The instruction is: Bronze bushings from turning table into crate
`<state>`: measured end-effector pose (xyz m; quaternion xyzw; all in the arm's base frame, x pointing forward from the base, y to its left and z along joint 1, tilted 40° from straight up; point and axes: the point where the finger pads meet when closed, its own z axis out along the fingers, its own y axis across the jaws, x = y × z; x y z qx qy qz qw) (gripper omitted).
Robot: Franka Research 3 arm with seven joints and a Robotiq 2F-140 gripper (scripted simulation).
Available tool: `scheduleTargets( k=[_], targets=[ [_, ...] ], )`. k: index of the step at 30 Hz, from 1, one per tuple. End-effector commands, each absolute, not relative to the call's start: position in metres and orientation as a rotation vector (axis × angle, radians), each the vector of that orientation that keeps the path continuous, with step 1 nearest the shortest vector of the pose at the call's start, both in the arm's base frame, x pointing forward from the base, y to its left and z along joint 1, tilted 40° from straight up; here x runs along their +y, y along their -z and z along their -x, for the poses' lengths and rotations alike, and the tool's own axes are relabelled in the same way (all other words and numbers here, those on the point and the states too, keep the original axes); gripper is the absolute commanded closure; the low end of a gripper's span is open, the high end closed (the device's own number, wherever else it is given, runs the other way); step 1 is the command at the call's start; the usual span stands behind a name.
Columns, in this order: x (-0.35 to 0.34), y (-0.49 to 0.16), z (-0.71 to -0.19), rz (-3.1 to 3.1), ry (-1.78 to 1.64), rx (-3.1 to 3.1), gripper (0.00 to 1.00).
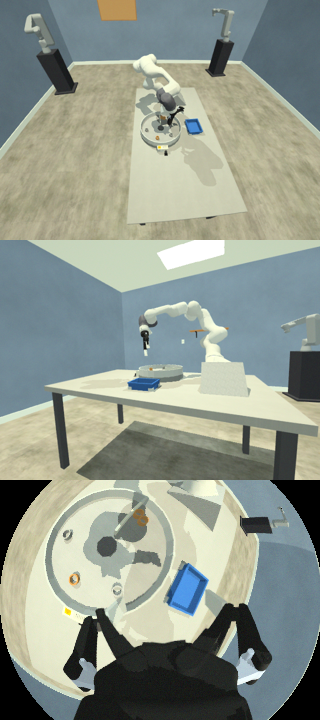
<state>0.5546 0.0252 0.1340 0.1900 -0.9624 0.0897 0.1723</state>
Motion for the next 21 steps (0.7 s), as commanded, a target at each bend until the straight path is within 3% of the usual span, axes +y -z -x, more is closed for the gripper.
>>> scheduleTargets(
  k=[1, 21],
  targets=[
    [0.023, -0.133, -0.555, -0.504, -0.269, -2.740, 0.00],
    [0.016, -0.146, -0.537, -0.423, -0.360, -2.745, 0.00]
  ],
)
